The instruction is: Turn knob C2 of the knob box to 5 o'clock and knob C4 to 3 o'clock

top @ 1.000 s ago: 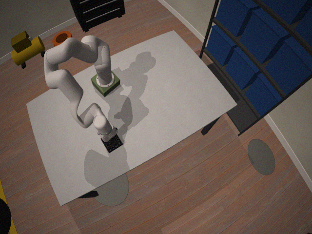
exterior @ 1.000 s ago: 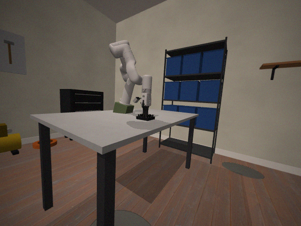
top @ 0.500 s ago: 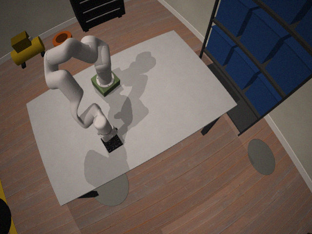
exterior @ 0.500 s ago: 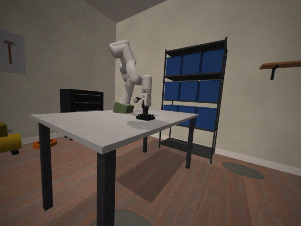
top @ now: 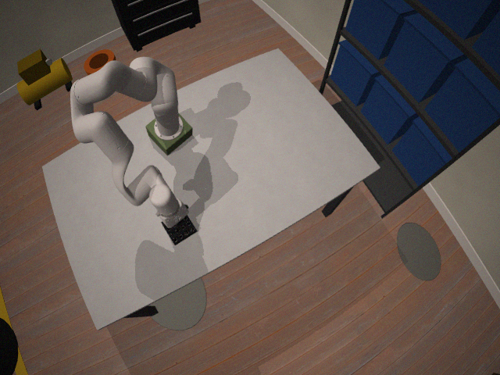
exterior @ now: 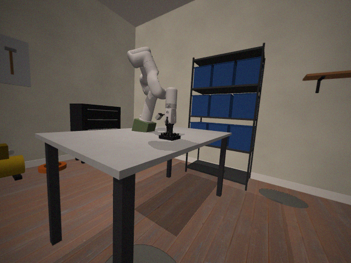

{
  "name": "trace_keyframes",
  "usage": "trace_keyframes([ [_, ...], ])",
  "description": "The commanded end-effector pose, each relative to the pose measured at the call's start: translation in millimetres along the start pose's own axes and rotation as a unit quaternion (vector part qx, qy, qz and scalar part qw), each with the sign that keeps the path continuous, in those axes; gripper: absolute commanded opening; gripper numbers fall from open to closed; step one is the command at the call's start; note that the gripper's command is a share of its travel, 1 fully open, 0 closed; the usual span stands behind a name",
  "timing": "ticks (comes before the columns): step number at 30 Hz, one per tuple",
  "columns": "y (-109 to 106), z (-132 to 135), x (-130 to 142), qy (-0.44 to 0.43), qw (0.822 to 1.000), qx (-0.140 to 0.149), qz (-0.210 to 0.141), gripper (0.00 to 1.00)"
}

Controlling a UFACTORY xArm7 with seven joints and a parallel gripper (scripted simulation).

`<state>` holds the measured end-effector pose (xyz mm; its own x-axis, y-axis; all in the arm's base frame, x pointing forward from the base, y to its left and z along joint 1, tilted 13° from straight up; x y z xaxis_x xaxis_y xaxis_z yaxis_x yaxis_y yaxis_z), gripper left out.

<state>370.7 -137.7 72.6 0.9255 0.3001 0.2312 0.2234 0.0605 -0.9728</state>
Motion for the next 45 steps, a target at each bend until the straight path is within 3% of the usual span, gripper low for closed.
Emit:
trace_keyframes([
  [1,-0.5,-0.6,0.6,0.0,1.0,-0.001,-0.001,0.19],
  [11,-0.5,-0.6,0.6,0.0,1.0,-0.001,-0.001,0.19],
  [12,-0.5,-0.6,0.6,0.0,1.0,-0.001,-0.001,0.08],
  [45,-0.5,-0.6,0.6,0.004,1.0,-0.001,-0.001,0.08],
])
Point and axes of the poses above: the point where the finger pads meet when closed, its own y axis out along the fingers, its own z axis across the jaws, x = y × z, the point moved 4 cm from there along -y, back along the fingers, and after that the axes turned 6 degrees about -y, right-handed, at the moved point
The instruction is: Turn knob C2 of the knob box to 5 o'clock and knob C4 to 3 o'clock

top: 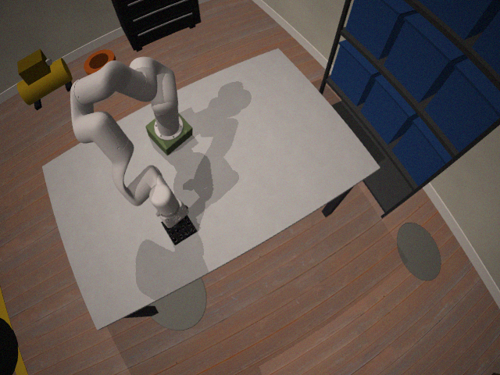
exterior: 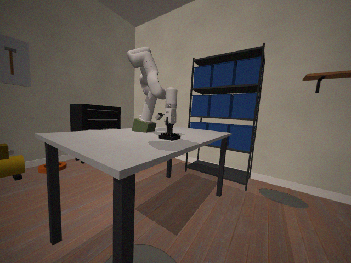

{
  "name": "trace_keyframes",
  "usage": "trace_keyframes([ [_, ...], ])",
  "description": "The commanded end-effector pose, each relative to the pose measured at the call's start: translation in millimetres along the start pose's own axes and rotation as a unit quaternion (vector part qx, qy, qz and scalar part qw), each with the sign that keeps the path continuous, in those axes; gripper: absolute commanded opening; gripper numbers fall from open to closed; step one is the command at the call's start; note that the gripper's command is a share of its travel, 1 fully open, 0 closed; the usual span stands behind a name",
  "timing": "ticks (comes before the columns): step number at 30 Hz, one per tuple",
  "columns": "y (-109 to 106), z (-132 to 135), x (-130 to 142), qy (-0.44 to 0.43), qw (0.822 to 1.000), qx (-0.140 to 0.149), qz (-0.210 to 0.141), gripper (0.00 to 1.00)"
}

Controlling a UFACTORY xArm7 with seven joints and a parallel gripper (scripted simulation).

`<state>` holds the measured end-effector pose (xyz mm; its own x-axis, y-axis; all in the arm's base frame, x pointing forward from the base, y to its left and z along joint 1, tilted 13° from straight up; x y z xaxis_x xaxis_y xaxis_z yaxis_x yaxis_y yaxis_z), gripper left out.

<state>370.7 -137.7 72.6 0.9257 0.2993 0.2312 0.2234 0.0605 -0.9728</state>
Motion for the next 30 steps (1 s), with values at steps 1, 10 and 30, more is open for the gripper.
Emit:
trace_keyframes([
  [1,-0.6,-0.6,0.6,0.008,1.0,-0.001,-0.001,0.08],
  [10,-0.5,-0.6,0.6,0.083,0.997,-0.001,-0.001,0.08],
  [30,-0.5,-0.6,0.6,0.14,0.99,-0.001,-0.001,0.08],
])
Point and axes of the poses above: the point where the finger pads meet when closed, its own y axis out along the fingers, its own z axis across the jaws, x = y × z, the point moved 4 cm from there along -y, back along the fingers, and after that the axes turned 6 degrees about -y, right-handed, at the moved point
